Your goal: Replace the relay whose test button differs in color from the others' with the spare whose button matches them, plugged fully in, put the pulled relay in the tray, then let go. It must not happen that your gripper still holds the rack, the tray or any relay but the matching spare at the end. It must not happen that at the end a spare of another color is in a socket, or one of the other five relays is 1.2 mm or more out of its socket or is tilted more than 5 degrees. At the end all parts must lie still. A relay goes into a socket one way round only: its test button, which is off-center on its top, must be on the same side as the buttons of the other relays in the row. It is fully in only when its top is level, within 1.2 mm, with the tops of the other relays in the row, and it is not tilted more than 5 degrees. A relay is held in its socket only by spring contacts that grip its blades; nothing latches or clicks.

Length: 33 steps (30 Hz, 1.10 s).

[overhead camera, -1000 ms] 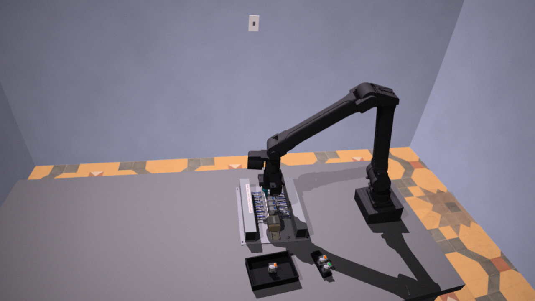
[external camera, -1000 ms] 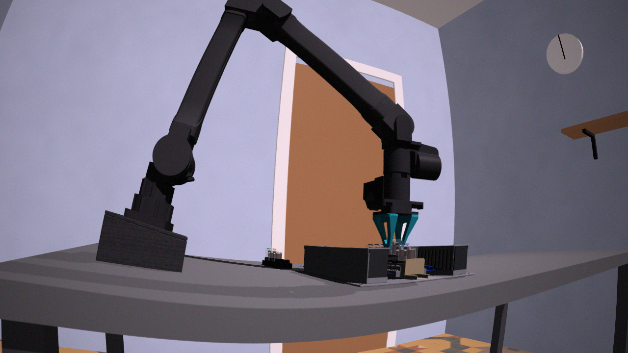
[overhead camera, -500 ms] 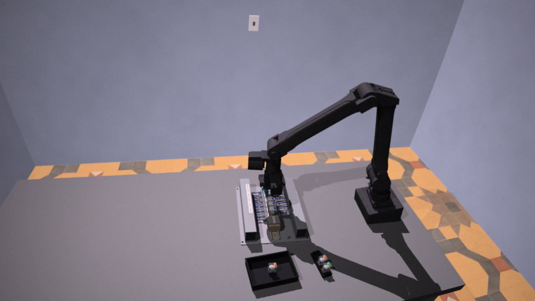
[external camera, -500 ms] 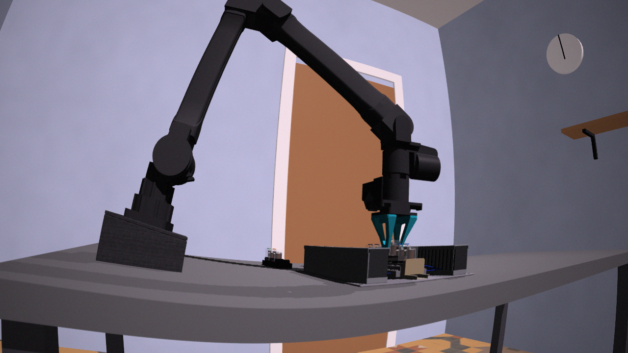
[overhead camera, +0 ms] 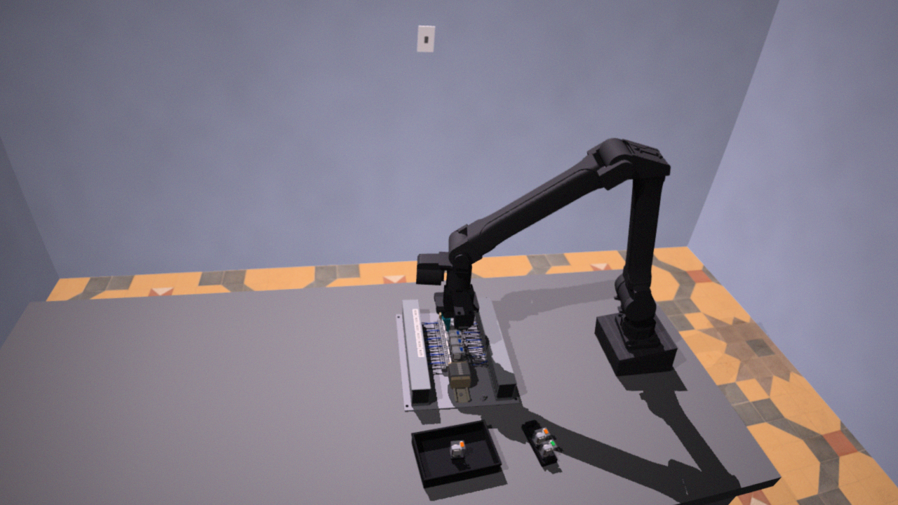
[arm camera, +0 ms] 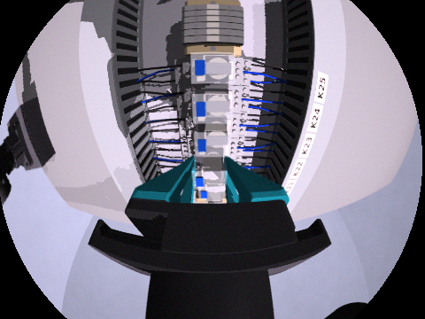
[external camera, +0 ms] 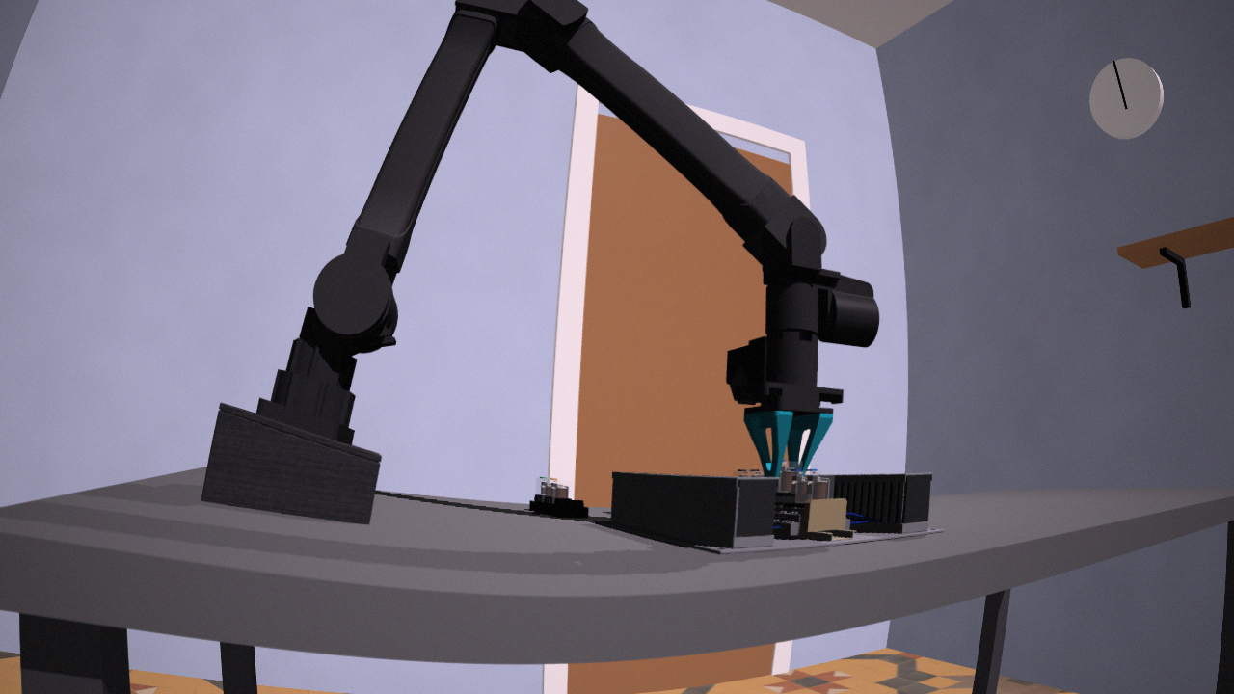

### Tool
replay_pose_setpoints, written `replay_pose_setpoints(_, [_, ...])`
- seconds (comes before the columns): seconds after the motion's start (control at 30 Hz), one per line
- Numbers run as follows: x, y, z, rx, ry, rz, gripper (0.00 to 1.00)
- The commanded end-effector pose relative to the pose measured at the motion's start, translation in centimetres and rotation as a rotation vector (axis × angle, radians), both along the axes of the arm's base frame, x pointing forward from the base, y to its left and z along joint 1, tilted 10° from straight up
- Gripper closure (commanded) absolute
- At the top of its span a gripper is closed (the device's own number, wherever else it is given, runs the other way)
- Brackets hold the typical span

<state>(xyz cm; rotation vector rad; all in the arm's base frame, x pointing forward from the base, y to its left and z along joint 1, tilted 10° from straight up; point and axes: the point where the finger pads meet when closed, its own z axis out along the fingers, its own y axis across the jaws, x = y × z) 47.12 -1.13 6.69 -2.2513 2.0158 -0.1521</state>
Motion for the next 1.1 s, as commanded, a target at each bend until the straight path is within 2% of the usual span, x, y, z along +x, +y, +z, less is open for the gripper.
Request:
replay_pose_setpoints(0.0, [2.4, -0.4, 3.4, 0.0, -0.094, 0.0, 1.0])
replay_pose_setpoints(0.67, [2.6, -0.6, 3.4, 0.0, -0.078, 0.0, 1.0])
replay_pose_setpoints(1.07, [1.3, -0.6, 2.0, 0.002, -0.038, -0.003, 1.0])
